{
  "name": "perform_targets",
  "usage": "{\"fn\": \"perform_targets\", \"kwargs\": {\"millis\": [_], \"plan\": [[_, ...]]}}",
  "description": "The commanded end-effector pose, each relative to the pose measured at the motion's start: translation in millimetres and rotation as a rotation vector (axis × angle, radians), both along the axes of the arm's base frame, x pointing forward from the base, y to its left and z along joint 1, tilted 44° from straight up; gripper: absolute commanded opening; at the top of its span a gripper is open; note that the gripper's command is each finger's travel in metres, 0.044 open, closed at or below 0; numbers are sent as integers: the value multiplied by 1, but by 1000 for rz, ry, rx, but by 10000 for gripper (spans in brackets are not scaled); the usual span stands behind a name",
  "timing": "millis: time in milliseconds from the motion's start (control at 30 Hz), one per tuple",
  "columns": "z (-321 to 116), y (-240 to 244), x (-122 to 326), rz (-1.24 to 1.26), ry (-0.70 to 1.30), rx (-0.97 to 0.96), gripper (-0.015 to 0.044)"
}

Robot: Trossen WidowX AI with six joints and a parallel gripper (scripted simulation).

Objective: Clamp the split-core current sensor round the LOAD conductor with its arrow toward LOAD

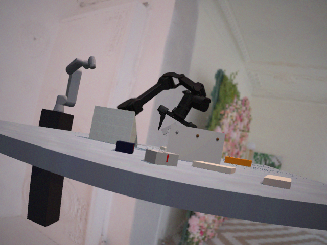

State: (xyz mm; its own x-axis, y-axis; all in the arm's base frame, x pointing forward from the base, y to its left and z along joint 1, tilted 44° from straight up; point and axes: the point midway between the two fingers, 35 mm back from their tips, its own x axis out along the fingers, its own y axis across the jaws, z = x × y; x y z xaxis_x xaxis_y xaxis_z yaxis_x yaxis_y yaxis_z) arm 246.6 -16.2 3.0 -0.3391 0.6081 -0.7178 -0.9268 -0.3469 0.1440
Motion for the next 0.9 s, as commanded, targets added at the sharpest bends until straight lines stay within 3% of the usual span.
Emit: {"fn": "perform_targets", "kwargs": {"millis": [0,133,867], "plan": [[1,-6,-8,2,29,-9,440],[1,-6,-8,2,29,-9,440],[0,0,0,0,0,0,293]]}}
